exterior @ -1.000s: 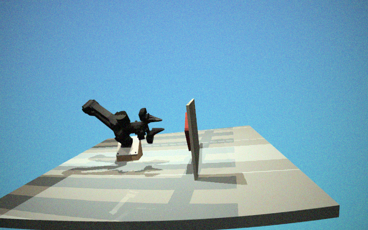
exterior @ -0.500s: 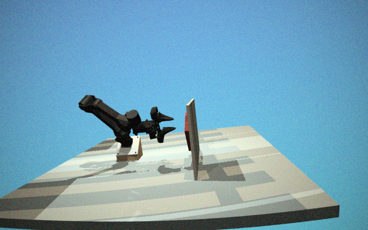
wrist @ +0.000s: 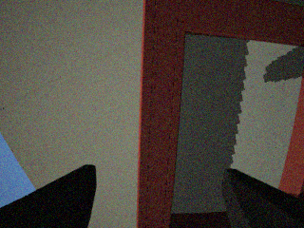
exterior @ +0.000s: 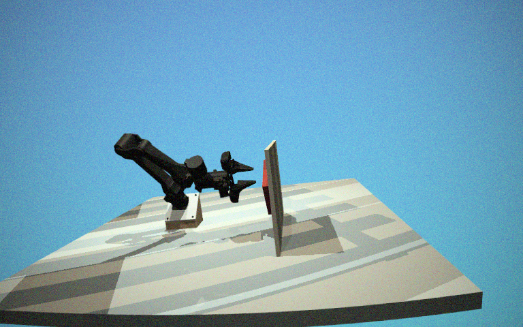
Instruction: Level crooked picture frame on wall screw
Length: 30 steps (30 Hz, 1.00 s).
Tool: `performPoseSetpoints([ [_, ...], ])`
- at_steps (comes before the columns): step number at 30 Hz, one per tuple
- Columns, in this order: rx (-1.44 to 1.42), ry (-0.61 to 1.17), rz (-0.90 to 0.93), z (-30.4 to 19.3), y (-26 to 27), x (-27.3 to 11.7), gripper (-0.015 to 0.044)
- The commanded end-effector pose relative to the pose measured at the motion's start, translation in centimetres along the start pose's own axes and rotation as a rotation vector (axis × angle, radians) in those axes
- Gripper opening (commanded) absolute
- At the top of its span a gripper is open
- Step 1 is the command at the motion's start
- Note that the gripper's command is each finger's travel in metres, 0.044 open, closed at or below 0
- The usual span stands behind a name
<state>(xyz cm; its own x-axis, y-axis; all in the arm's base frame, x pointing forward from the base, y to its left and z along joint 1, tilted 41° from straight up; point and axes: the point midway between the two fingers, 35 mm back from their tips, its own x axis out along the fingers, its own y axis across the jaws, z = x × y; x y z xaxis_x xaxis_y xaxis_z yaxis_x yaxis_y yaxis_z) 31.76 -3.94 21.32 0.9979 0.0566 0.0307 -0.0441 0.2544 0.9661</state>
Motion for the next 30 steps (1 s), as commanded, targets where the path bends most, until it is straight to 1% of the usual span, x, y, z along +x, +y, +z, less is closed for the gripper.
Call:
performPoseSetpoints([
  [1, -0.007, -0.007, 0.002, 0.1, 0.1, 0.1, 0.0260],
  [30, -0.007, -0.007, 0.004, 0.2, 0.1, 4.0, 0.0260],
])
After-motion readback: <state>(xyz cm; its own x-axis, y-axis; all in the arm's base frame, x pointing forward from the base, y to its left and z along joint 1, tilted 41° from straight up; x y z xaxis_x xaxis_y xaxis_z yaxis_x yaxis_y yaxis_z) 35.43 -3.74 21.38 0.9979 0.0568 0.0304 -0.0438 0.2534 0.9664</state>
